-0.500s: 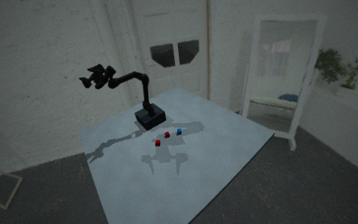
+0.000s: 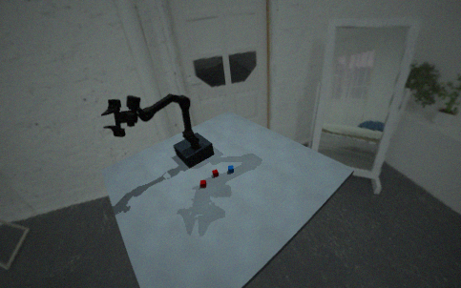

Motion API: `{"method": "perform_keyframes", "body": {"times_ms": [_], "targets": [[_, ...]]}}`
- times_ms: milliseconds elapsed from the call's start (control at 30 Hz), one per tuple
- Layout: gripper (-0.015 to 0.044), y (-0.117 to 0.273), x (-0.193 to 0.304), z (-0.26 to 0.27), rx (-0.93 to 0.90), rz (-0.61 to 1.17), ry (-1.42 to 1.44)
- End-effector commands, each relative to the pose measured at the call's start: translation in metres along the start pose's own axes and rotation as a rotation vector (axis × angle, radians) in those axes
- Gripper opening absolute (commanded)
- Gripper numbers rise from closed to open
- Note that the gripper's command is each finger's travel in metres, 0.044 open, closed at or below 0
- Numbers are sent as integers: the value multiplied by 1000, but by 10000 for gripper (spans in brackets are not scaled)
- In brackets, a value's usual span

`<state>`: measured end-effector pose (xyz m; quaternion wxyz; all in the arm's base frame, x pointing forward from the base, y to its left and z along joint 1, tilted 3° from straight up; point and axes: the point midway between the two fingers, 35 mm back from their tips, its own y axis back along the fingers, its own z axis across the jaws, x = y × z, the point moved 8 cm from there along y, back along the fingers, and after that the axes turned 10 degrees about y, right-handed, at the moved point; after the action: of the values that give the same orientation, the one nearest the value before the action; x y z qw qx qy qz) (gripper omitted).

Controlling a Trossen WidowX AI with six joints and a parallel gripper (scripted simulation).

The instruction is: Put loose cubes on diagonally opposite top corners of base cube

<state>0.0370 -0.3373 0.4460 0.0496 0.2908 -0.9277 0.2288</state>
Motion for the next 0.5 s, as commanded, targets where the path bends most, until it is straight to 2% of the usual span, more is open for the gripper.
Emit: {"method": "perform_keyframes", "body": {"times_ms": [0, 233, 467], "targets": [[265, -17, -28, 34, -136, -22, -280], [265, -34, -94, 85, -426, -29, -712], [265, -28, -171, 126, -772, 31, -1035]]}}
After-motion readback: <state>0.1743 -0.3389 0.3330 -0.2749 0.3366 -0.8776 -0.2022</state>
